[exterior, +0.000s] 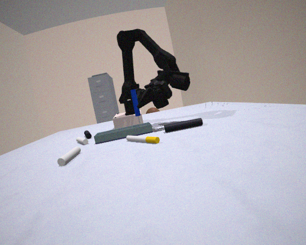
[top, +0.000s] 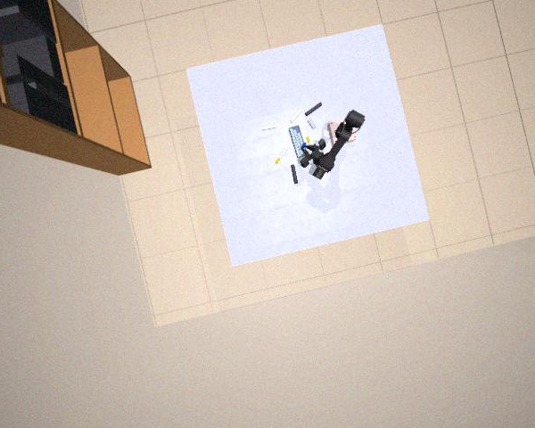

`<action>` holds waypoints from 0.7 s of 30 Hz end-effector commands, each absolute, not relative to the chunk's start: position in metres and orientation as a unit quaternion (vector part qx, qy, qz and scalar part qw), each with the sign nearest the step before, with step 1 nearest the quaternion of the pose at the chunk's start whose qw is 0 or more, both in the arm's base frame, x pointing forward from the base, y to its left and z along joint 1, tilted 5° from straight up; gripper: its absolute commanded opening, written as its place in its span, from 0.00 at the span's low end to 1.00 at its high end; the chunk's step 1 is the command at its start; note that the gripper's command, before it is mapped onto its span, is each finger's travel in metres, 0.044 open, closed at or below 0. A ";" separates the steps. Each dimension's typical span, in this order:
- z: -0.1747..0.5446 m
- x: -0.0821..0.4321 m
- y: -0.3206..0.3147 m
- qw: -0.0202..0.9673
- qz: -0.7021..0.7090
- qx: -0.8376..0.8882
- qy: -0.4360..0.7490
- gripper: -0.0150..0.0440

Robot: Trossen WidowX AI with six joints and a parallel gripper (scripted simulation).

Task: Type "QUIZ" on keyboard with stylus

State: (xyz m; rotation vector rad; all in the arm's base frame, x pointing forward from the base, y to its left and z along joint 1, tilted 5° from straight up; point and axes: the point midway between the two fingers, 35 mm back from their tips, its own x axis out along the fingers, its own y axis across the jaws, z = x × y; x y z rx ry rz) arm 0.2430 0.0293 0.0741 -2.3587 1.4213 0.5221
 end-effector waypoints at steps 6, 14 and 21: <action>0.071 0.244 0.028 0.164 0.183 -0.831 0.500 0.39; 0.066 0.244 0.028 0.164 0.183 -0.831 0.500 0.39; 0.062 0.245 0.028 0.164 0.183 -0.831 0.500 0.39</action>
